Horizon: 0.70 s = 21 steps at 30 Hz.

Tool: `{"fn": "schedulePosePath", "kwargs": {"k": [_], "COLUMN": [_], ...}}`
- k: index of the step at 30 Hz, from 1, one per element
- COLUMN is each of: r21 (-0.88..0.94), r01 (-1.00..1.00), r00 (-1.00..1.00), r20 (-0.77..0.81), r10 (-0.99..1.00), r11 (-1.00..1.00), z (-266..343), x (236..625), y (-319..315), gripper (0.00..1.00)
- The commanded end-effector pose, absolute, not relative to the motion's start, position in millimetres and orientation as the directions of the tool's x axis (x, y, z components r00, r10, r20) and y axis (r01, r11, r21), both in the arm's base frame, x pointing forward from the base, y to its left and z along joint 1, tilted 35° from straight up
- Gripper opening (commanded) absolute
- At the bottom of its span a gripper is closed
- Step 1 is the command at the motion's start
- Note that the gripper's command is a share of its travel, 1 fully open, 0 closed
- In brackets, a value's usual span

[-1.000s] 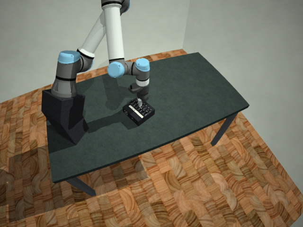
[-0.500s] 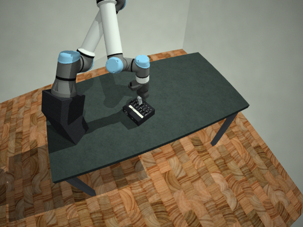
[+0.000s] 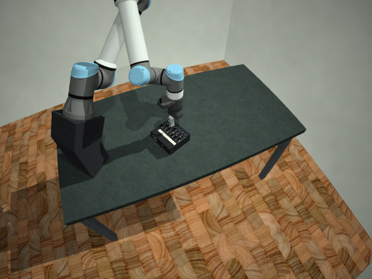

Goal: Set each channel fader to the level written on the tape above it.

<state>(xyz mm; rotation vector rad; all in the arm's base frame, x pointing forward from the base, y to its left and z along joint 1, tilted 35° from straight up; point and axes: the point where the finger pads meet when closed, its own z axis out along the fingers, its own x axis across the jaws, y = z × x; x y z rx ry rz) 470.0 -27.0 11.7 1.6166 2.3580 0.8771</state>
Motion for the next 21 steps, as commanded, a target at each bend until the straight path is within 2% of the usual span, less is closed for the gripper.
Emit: {"fn": "schedulePosePath", "kwargs": {"k": [1,21], "r21": [0.542,0.552], "r01": [0.803,0.78], "r00": [-0.408,-0.451], "r20": [0.196,0.166], "r10": [0.892,0.877], "r11": [0.248,0.296], "z": [12.3,11.8], "x": [469.9,470.0], "y": [-27.4,-28.4], "gripper": [0.0,0.0]}}
